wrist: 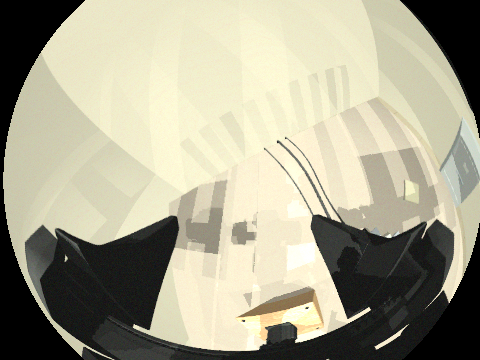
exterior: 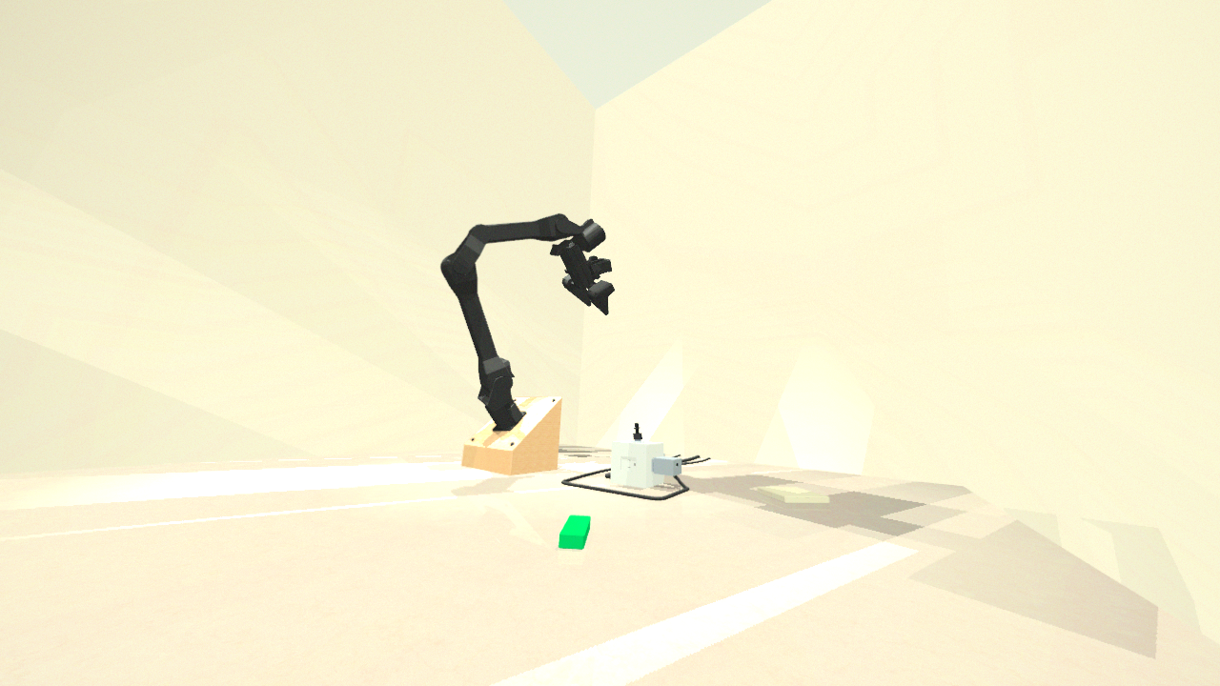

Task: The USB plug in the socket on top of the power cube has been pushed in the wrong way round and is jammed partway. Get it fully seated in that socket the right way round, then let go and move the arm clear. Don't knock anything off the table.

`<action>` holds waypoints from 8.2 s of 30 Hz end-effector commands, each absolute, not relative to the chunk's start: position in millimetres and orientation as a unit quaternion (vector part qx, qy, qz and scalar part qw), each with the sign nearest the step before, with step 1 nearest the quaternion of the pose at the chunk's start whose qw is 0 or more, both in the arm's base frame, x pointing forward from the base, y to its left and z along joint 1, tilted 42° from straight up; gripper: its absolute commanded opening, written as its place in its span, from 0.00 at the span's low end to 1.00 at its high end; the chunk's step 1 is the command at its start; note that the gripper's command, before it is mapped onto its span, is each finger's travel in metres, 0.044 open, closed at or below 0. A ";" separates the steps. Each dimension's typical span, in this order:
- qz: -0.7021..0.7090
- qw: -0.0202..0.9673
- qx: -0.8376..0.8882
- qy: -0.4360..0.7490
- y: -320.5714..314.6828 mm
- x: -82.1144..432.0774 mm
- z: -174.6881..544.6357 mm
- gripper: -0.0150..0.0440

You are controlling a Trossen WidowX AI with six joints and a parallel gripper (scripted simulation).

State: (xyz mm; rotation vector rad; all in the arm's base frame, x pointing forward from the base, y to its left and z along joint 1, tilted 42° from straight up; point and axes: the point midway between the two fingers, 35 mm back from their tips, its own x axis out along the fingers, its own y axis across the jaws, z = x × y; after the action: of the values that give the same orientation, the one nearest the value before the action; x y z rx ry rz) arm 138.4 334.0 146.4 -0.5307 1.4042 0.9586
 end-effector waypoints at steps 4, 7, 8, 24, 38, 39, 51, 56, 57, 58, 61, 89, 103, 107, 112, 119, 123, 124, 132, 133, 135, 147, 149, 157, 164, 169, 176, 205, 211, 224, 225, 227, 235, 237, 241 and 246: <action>0.337 0.590 -0.413 0.606 253.5 237.9 79.7 1.00; 0.308 0.527 -0.496 0.617 200.4 275.1 53.8 1.00; 0.301 0.499 -0.522 0.623 181.0 285.3 46.0 1.00; 0.295 0.293 -0.624 0.662 61.4 327.3 13.5 1.00; 0.295 0.293 -0.624 0.662 52.8 326.7 3.7 1.00; 0.295 0.293 -0.624 0.662 52.2 326.7 3.0 1.00; 0.295 0.293 -0.624 0.662 44.2 326.1 -6.1 1.00; 0.295 0.293 -0.624 0.662 41.9 325.9 -8.7 1.00; 0.295 0.293 -0.624 0.662 41.9 325.9 -8.7 1.00; 0.294 0.297 -0.621 0.663 43.0 326.4 -7.7 0.96; 0.294 0.297 -0.621 0.663 43.0 326.4 -7.7 0.82; 0.294 0.297 -0.621 0.663 43.0 326.4 -7.7 0.25; 0.294 0.297 -0.621 0.663 47.4 326.4 -2.7 0.25; 0.294 0.297 -0.621 0.663 49.2 326.5 -0.7 0.25; 0.294 0.297 -0.621 0.663 51.4 326.7 1.8 0.25; 0.294 0.297 -0.621 0.663 54.5 326.9 5.3 0.25; 0.294 0.297 -0.621 0.663 56.2 327.1 7.3 0.25; 0.294 0.297 -0.621 0.663 56.7 327.1 7.8 0.25; 0.295 0.297 -0.621 0.663 60.2 327.4 11.9 0.25; 0.295 0.297 -0.621 0.663 60.6 327.4 12.4 0.25; 0.295 0.297 -0.621 0.663 61.5 327.5 13.4 0.25; 0.259 0.325 -0.606 0.678 60.7 326.4 13.2 0.25; 0.241 0.341 -0.597 0.685 60.6 326.4 13.1 0.25; 0.165 0.404 -0.557 0.707 60.4 326.3 13.0 0.25; 0.100 0.453 -0.517 0.719 60.4 326.3 13.0 0.25; 0.053 0.486 -0.487 0.724 60.4 326.3 13.0 0.25; -0.014 0.528 -0.440 0.726 60.4 326.3 13.0 0.25; -0.282 0.654 -0.213 0.669 60.4 326.3 13.0 0.25; -0.333 0.668 -0.161 0.645 60.4 326.3 13.0 0.25; -0.438 0.686 -0.046 0.579 60.4 326.3 13.0 0.25; -0.445 0.687 -0.037 0.574 60.4 326.3 13.0 0.25; -0.460 0.687 -0.019 0.562 60.4 326.3 13.0 0.25; -0.516 0.685 0.053 0.511 60.4 326.3 13.0 0.25; -0.530 0.684 0.071 0.497 60.4 326.3 13.0 0.25; -0.555 0.679 0.107 0.468 60.4 326.3 12.9 0.25; -0.584 0.671 0.151 0.431 60.4 326.3 12.9 0.25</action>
State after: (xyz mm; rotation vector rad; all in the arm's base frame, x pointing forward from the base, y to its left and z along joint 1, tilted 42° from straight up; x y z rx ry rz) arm 326.6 60.4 13.0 0.2925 1.0101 -1.2826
